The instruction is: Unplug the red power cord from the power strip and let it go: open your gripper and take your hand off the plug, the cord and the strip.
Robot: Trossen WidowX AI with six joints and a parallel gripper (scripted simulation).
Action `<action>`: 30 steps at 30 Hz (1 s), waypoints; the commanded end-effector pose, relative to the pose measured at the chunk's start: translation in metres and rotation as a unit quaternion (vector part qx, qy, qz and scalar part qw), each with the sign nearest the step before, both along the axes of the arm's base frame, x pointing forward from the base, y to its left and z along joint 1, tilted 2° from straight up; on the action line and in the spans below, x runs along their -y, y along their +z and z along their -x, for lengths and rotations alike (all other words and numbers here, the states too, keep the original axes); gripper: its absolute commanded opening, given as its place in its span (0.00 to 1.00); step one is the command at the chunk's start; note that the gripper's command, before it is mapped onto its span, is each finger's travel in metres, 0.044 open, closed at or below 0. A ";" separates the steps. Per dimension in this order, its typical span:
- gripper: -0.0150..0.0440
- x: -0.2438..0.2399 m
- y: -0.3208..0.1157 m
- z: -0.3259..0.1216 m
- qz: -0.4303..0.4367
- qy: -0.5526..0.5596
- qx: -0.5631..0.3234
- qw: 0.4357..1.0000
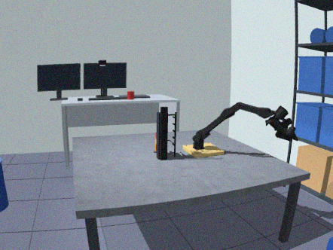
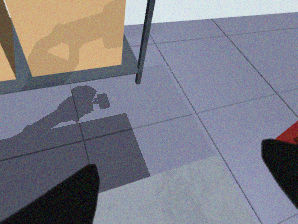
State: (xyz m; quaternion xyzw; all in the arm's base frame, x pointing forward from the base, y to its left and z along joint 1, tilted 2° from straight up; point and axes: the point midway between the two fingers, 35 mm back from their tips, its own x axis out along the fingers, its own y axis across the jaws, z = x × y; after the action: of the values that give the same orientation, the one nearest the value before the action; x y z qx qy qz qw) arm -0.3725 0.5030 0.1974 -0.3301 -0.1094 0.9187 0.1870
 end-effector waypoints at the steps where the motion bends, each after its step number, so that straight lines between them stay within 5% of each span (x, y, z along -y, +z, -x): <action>1: 0.89 -0.001 0.000 -0.001 0.001 -0.002 0.000 1.000; 9: 0.53 -0.039 0.001 -0.091 0.061 -0.123 -0.013 0.990; 30: 0.53 -0.051 0.000 -0.399 0.223 -0.511 -0.111 0.823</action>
State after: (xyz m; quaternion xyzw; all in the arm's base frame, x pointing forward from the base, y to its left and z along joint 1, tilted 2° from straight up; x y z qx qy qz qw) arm -0.0260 0.5655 0.1972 -0.2918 0.2511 0.7658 0.5152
